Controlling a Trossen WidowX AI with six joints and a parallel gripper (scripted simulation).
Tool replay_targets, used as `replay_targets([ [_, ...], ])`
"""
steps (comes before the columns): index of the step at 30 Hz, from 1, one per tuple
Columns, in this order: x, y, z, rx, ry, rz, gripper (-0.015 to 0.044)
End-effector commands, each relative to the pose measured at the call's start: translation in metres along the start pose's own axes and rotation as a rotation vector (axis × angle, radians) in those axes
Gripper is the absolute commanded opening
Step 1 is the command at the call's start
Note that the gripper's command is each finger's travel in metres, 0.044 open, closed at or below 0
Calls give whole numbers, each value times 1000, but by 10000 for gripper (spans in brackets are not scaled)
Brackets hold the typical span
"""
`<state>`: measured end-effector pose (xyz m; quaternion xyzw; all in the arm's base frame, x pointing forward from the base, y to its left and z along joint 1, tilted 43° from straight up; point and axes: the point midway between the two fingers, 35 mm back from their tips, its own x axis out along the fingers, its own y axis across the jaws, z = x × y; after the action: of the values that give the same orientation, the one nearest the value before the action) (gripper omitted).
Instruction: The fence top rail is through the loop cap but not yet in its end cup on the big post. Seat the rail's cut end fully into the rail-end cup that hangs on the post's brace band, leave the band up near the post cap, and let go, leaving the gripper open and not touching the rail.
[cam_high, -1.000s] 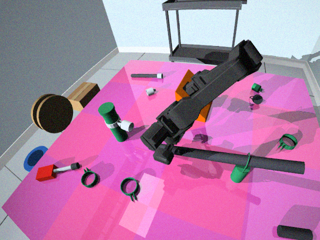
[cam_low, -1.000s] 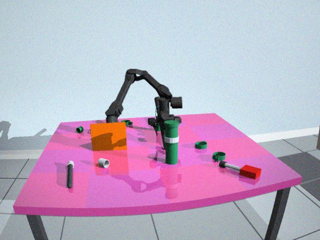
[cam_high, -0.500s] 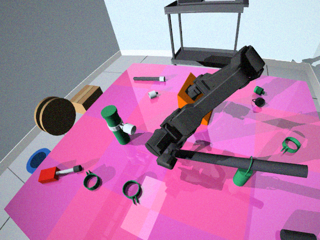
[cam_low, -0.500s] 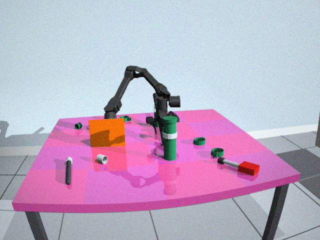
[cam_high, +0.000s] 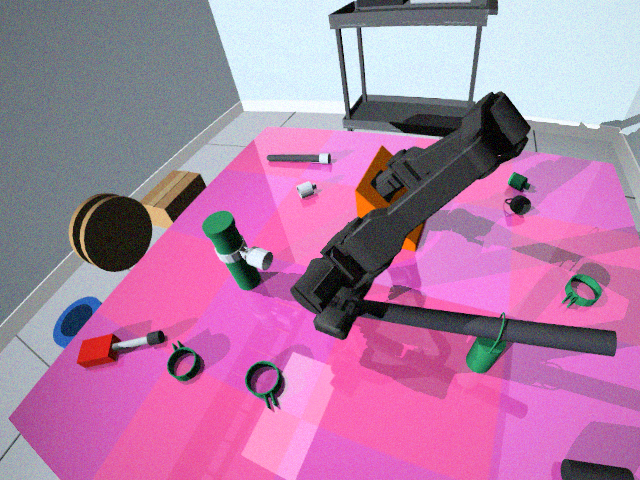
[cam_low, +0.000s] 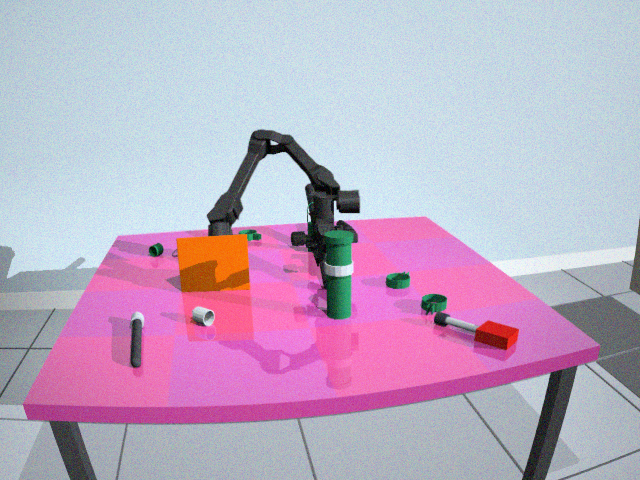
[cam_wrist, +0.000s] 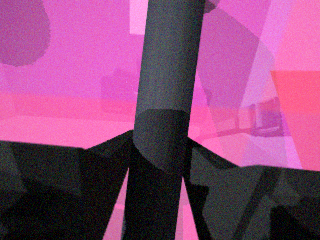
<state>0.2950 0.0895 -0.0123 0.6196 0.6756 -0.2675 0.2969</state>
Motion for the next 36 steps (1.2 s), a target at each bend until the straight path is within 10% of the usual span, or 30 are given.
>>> replay_targets([
  [1, -4, 0, 0, 4, 5, 0, 0],
  [16, -72, 2, 42, -6, -265, -5, 0],
  [36, -69, 1, 40, -3, -247, -11, 0],
])
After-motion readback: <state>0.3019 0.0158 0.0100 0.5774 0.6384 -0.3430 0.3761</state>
